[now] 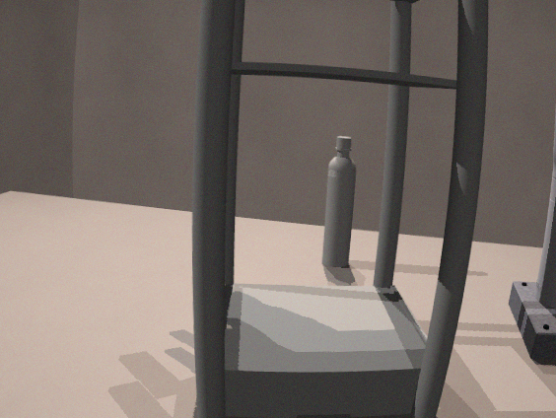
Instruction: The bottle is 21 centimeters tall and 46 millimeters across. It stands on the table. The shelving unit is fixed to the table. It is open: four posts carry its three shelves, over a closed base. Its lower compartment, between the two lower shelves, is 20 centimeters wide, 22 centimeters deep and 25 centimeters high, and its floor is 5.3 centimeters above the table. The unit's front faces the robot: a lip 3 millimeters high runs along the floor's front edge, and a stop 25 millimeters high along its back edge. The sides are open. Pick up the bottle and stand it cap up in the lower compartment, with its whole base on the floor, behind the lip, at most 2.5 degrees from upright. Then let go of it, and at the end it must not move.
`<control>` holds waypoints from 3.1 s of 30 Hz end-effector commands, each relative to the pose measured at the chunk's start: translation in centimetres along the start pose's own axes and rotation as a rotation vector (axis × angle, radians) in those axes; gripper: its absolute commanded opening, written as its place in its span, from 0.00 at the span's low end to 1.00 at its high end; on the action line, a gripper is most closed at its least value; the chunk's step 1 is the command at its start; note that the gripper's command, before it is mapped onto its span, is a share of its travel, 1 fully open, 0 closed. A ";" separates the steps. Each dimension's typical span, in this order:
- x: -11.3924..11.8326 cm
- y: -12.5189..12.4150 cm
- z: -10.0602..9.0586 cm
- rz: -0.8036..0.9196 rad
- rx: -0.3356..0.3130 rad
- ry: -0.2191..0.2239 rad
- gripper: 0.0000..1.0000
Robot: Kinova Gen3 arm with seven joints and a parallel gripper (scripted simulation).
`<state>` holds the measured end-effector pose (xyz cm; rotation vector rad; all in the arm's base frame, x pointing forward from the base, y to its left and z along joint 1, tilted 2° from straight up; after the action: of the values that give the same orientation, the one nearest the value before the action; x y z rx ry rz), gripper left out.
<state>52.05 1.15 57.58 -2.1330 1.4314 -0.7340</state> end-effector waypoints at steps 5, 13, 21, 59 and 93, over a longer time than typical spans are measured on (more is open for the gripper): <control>-3.0 -6.8 -5.2 -0.021 0.198 -0.003 1.00; -6.0 -12.5 -11.1 -0.019 0.393 -0.030 1.00; -9.5 -17.5 -19.0 -0.007 0.606 -0.083 1.00; -18.3 -20.3 -60.2 0.151 1.426 -0.541 1.00; -9.5 -2.1 -90.5 0.393 1.954 -1.178 1.00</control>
<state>-6.77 4.74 124.74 -0.3831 0.0710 -0.2725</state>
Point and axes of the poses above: the point where the finger pads meet when closed, its own z axis out along the fingers, its own x axis across the jaws, y = z × x, the point moved 5 cm from there along -z, back along the fingers, and after that the axes turned 11 degrees about z, right-handed, at the moved point
